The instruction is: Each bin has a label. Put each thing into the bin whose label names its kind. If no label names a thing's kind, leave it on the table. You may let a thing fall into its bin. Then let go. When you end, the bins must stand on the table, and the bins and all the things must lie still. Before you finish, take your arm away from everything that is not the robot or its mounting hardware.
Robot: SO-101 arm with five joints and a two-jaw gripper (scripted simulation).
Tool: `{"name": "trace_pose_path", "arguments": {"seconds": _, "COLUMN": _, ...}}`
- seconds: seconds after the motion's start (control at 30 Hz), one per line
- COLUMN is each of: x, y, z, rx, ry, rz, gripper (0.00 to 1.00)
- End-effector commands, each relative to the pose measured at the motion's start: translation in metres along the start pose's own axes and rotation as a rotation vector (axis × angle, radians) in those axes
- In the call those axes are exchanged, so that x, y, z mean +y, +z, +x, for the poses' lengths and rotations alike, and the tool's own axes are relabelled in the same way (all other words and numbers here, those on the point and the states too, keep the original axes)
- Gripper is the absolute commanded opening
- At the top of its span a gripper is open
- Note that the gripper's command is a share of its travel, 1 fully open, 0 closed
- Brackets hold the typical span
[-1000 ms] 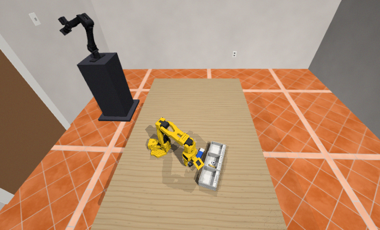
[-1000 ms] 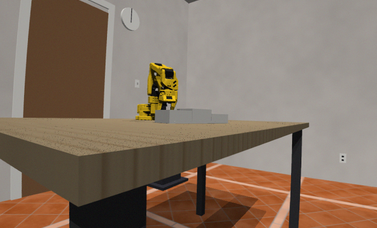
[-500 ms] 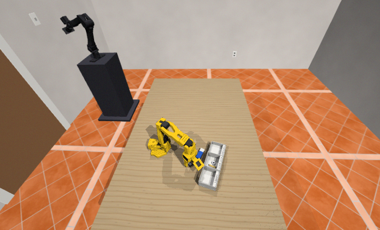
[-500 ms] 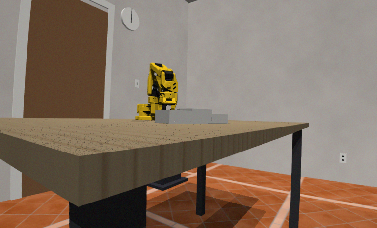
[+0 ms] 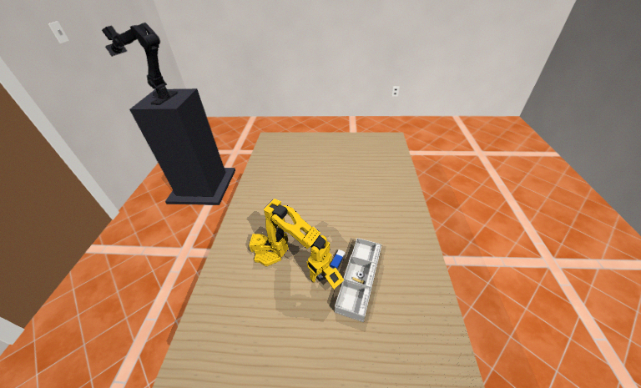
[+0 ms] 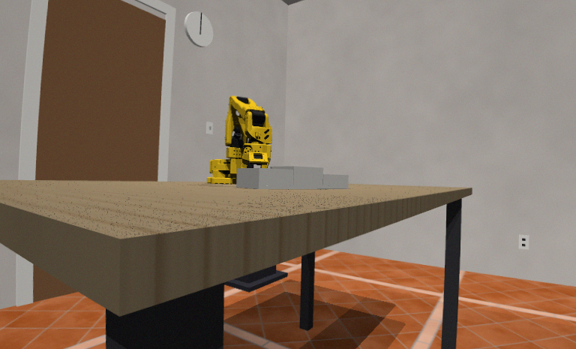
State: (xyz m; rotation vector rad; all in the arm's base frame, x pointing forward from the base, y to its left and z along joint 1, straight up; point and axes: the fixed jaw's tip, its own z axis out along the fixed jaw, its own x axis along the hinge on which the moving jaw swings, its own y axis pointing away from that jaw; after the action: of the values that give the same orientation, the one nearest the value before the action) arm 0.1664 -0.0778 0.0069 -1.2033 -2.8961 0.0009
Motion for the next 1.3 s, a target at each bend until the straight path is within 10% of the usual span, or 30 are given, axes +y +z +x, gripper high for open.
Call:
{"name": "trace_pose_path", "arguments": {"seconds": 0.0, "x": -0.0001, "y": -0.0016, "z": -0.0026, "rx": -0.016, "ry": 0.016, "rz": -0.006, "gripper": 0.22}}
{"name": "trace_pose_path", "arguments": {"seconds": 1.27, "x": -0.0001, "y": -0.0016, "z": -0.0026, "rx": -0.016, "ry": 0.016, "rz": -0.006, "gripper": 0.02}}
